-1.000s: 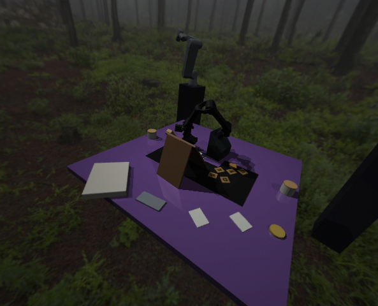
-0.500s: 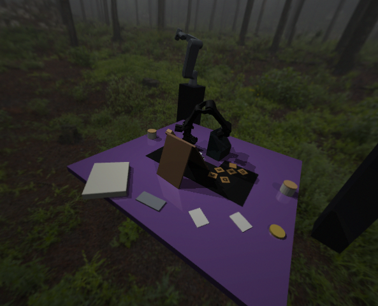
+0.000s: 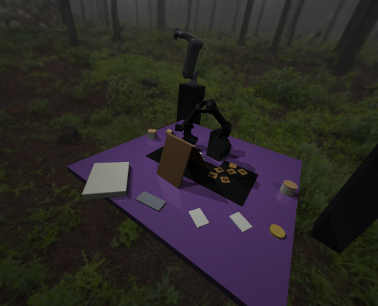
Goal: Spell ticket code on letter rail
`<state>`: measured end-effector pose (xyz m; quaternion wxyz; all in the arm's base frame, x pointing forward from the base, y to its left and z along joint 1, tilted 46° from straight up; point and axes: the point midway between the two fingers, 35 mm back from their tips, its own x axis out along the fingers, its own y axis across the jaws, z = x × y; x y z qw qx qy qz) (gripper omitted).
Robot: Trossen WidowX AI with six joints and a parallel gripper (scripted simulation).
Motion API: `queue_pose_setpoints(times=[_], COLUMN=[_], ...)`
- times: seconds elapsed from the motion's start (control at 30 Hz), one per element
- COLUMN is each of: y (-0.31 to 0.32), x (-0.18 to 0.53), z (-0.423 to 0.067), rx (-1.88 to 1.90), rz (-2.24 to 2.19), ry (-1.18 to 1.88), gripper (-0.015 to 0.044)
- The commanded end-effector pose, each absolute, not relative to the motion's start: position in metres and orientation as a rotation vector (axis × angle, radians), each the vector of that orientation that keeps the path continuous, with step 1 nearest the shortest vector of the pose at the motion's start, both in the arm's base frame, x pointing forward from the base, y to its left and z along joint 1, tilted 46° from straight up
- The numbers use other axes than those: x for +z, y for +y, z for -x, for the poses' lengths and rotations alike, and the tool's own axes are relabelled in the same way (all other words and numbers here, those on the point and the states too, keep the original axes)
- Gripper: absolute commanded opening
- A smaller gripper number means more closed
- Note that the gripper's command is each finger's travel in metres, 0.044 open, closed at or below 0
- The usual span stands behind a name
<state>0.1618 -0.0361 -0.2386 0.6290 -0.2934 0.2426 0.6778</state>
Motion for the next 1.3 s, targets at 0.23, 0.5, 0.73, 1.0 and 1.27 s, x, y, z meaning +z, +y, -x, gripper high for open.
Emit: queue_pose_setpoints(times=[0.23,0.5,0.73,1.0,1.27], y=[-0.040,-0.043,-0.045,-0.047,-0.049], x=[-0.234,-0.231,-0.228,-0.226,-0.223], z=[-0.161,-0.161,-0.160,-0.160,-0.160], rx=[1.555,1.555,1.555,1.555,1.555], rz=[0.679,0.679,0.679,0.679,0.679], ry=[0.558,0.558,0.558,0.559,0.559], gripper=[0.0000,0.0000,0.0000,0.0000,0.0000])
